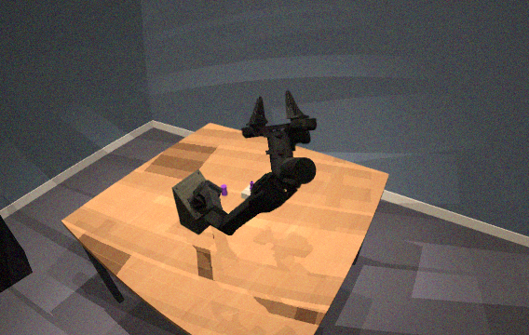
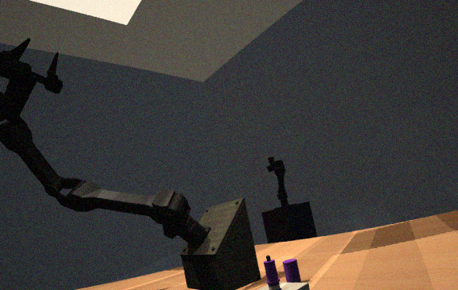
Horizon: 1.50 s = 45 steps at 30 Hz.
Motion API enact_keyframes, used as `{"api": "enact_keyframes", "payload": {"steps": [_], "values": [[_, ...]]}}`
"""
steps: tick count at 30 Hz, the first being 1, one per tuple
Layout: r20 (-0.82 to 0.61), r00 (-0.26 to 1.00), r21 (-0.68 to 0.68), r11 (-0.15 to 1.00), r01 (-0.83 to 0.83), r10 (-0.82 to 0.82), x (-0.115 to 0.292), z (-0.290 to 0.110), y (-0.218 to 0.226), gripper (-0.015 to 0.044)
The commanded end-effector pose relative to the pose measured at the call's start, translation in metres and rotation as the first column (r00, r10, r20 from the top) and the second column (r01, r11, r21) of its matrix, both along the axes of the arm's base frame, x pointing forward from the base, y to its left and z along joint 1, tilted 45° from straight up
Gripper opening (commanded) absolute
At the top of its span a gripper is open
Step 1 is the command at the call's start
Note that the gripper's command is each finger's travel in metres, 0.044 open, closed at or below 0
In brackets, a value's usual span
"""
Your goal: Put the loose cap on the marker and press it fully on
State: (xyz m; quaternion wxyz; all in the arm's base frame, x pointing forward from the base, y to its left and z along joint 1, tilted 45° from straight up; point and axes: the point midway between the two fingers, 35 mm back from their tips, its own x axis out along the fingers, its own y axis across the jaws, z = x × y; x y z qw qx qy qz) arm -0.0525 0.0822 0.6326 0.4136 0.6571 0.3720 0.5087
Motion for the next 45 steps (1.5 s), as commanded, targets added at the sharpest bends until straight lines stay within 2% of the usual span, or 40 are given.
{"api": "enact_keyframes", "payload": {"steps": [1,6,14,24,30,36,41,45], "values": [[-0.005,1.0,-0.003,1.0,0.003,-0.003,0.003,0.0,0.001,0.0374],[-0.123,0.989,-0.083,0.994,0.074,-0.084,0.07,-0.016,0.034,0.0249],[-0.289,0.921,-0.285,0.942,0.176,-0.26,0.179,-0.073,0.089,0.0249],[-0.372,0.766,-0.614,0.758,0.219,-0.524,0.29,-0.198,0.139,0.0249],[-0.328,0.666,-0.803,0.569,0.178,-0.67,0.333,-0.29,0.15,0.0249],[-0.202,0.587,-0.949,0.304,0.079,-0.784,0.356,-0.394,0.145,0.0249],[-0.055,0.562,-0.998,0.046,-0.03,-0.826,0.357,-0.475,0.127,0.0249],[0.084,0.576,-0.973,-0.192,-0.13,-0.813,0.347,-0.538,0.101,0.0249]]}}
